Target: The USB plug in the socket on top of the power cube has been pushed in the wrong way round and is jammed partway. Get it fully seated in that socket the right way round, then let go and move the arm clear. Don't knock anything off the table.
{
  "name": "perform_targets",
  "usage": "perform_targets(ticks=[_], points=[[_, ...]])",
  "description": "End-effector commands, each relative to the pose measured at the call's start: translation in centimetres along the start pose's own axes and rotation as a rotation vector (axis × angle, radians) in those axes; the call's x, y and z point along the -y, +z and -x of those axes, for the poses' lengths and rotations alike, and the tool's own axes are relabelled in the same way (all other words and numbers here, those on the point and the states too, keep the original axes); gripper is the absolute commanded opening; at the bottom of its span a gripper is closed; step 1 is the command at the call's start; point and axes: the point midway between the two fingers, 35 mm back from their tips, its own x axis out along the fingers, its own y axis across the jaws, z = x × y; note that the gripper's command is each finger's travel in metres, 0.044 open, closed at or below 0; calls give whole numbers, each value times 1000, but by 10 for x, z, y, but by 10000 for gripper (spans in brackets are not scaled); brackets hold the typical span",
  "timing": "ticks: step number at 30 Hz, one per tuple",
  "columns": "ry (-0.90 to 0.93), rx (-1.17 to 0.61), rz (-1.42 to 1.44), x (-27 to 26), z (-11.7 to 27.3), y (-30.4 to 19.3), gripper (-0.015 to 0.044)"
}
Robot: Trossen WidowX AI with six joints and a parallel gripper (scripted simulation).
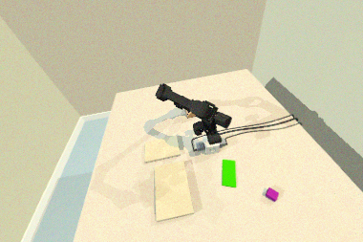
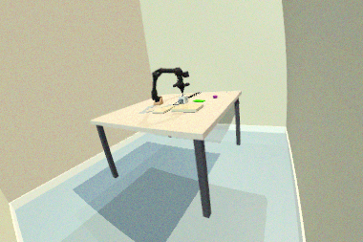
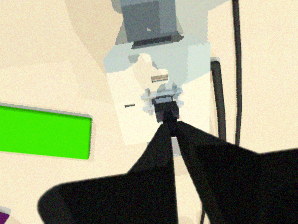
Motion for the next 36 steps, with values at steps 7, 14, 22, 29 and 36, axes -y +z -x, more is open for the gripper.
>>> perform_targets(ticks=[7, 14, 22, 29, 36], points=[[3, -1, 4, 0, -1, 0, 0], [3, -1, 4, 0, -2, 0, 0], [3, -1, 4, 0, -3, 0, 0], [3, -1, 4, 0, -4, 0, 0], [3, -1, 4, 0, -5, 0, 0]])
